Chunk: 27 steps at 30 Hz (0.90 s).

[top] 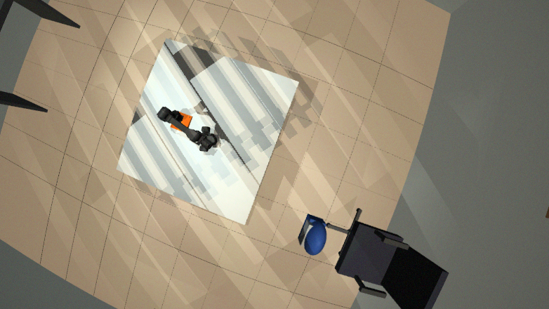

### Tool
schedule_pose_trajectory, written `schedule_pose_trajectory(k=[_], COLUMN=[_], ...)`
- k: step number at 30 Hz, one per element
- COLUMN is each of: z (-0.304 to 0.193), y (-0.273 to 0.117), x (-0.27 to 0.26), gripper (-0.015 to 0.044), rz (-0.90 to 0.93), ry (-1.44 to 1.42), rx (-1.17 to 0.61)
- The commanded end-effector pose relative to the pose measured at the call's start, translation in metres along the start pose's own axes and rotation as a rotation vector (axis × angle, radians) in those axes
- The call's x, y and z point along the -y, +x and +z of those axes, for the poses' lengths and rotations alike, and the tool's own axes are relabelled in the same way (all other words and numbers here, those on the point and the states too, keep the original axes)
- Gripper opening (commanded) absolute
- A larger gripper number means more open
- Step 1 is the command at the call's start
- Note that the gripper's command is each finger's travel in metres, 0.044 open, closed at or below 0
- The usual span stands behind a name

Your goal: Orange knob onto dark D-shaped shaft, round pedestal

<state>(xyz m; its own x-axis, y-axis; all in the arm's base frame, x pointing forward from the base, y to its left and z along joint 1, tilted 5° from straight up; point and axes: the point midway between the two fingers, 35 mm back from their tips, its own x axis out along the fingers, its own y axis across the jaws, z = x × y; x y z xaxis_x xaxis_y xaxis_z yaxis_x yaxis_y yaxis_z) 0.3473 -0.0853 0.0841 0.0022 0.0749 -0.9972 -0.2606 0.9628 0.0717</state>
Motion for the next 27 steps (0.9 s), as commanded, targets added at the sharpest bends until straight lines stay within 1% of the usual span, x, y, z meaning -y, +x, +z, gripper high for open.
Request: schedule_pose_trajectory(k=[1, 21, 27], z=[0.0031, 0.0024, 0.0005], y=[-0.0006, 0.0028, -0.0020], x=[0.0027, 0.0022, 0.0011], gripper=[0.0000, 0.0000, 0.0000], rz=[-0.008, -0.008, -0.008], ry=[-0.006, -0.006, -0.006], rx=[0.004, 0.004, 0.004])
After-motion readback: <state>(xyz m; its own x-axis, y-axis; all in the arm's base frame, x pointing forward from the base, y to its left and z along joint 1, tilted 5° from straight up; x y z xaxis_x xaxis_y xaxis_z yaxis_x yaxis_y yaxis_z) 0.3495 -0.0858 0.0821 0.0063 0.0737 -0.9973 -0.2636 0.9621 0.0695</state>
